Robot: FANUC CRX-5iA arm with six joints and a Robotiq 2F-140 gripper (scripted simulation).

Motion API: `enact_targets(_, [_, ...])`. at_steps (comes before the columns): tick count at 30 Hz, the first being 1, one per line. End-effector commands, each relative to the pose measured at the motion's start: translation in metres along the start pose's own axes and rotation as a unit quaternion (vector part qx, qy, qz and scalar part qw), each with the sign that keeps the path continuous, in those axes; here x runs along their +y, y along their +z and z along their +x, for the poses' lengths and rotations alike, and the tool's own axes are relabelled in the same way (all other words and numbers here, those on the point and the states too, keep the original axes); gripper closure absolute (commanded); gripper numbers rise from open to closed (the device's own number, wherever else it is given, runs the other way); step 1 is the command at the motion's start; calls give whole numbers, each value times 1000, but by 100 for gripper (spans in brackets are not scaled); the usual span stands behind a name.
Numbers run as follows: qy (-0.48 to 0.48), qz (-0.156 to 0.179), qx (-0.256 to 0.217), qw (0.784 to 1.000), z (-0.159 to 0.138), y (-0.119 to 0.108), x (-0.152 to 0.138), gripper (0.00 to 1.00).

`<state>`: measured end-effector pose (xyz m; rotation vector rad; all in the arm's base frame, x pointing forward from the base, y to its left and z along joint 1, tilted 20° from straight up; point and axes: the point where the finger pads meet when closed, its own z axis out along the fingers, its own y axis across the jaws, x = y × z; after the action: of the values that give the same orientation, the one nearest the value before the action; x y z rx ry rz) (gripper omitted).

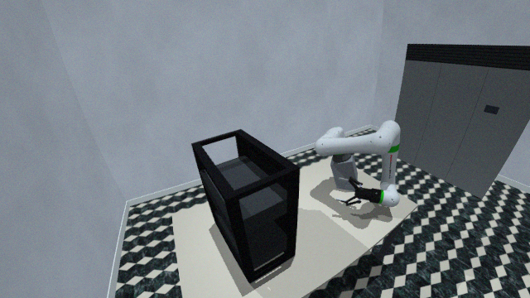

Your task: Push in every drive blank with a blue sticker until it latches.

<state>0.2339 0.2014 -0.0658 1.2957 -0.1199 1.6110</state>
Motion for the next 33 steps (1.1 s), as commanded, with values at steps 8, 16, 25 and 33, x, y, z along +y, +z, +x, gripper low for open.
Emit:
enact_targets(8, [0,0,0,1000,0,0,0,0])
enact_targets(16, [0,0,0,1000,0,0,0,0])
enact_targets(25, [0,0,0,1000,0,0,0,0])
enact_targets(33, [1,1,-1,1000,0,-1,0,0])
